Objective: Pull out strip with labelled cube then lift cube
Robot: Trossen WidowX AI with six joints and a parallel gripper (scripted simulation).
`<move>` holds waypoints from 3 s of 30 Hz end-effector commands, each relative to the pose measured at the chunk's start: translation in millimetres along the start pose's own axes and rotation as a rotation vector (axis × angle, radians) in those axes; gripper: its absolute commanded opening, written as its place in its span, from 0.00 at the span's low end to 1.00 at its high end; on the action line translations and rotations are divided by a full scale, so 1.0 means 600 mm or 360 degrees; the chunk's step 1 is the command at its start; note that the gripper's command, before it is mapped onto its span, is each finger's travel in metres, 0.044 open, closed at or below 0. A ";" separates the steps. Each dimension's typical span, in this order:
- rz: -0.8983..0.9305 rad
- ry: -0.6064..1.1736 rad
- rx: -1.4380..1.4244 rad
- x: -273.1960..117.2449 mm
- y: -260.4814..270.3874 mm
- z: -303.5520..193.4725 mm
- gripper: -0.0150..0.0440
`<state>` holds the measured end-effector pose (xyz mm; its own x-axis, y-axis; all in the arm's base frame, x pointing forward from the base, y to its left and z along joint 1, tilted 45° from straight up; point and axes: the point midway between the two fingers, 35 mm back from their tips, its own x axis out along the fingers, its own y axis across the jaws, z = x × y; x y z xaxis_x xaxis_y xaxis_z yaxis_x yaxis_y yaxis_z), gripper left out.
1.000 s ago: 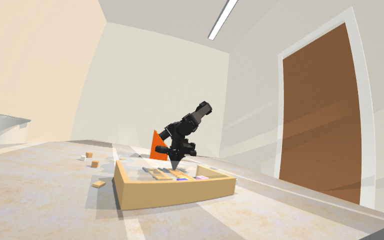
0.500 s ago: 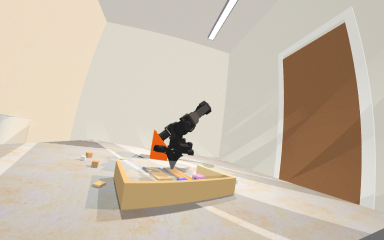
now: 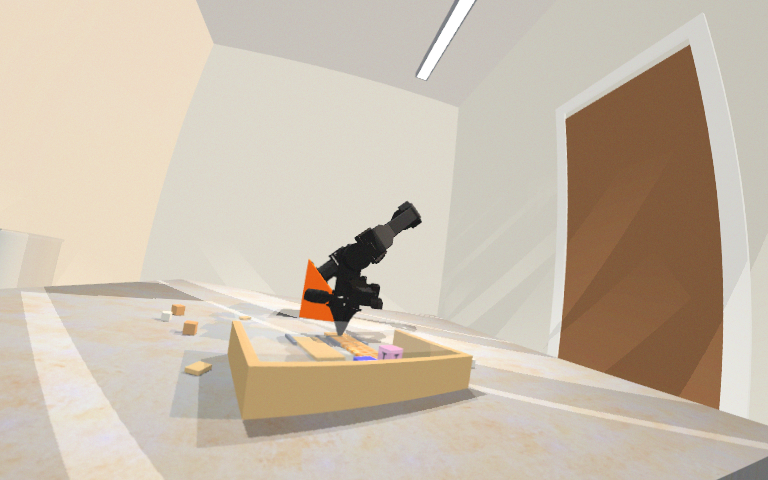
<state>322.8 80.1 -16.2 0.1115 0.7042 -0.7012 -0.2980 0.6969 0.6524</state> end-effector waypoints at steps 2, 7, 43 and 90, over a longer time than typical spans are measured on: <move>0.0007 0.0032 0.0017 0.007 -0.001 -0.027 0.25; 0.0007 0.0033 0.0018 0.007 -0.001 -0.039 0.25; 0.0007 0.0037 0.0021 0.005 -0.003 -0.127 0.25; 0.0007 0.0041 0.0025 0.004 -0.005 -0.216 0.25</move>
<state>211.2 59.4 -53.2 0.1139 0.7058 -0.6992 -0.2921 0.6965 0.6555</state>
